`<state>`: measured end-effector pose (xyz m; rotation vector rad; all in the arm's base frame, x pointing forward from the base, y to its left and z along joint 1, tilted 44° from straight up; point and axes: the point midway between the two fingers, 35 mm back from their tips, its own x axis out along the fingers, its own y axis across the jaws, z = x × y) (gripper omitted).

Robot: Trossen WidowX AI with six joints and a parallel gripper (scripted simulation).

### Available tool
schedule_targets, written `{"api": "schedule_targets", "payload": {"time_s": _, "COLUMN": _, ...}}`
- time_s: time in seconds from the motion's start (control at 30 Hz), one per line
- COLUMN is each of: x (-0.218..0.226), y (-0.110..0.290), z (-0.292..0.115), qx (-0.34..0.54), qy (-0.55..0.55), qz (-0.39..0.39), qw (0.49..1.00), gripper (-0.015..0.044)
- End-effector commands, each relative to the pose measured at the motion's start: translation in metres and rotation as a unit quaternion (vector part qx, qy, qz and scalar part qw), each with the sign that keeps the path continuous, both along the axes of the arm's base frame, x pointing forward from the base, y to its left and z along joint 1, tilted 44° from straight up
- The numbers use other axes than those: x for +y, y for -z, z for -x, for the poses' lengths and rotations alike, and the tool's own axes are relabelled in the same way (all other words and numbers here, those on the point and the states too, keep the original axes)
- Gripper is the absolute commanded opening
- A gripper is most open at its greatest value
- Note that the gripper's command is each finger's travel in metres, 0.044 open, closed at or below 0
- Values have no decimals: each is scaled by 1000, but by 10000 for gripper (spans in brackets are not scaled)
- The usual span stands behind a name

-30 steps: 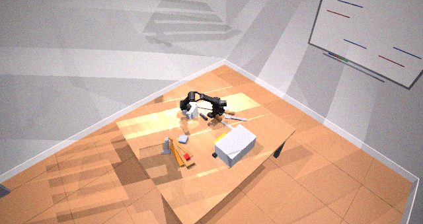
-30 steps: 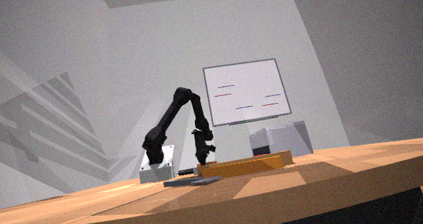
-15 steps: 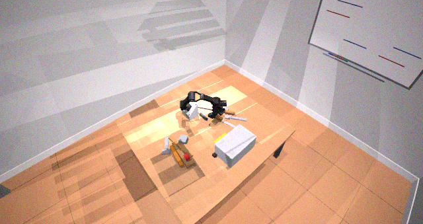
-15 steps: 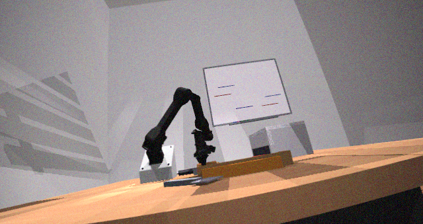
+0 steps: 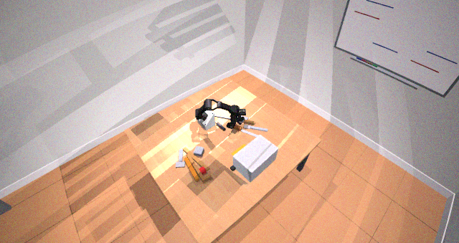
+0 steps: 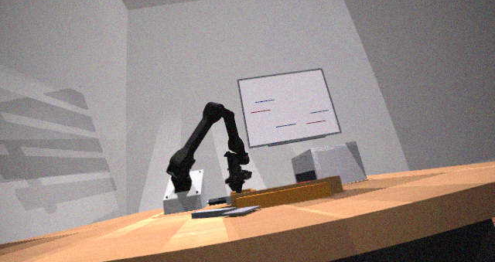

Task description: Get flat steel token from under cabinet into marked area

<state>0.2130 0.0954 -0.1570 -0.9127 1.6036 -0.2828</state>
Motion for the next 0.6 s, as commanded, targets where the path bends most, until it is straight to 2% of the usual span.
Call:
{"api": "schedule_targets", "payload": {"time_s": 0.0, "x": 1, "y": 0, "z": 0, "qx": 11, "qy": -12, "qz": -1, "qw": 1000, "gripper": 0}}
{"api": "schedule_targets", "payload": {"time_s": 0.57, "x": 1, "y": 1, "z": 0, "qx": 57, "qy": -61, "qz": 0, "qw": 997, "gripper": 0}}
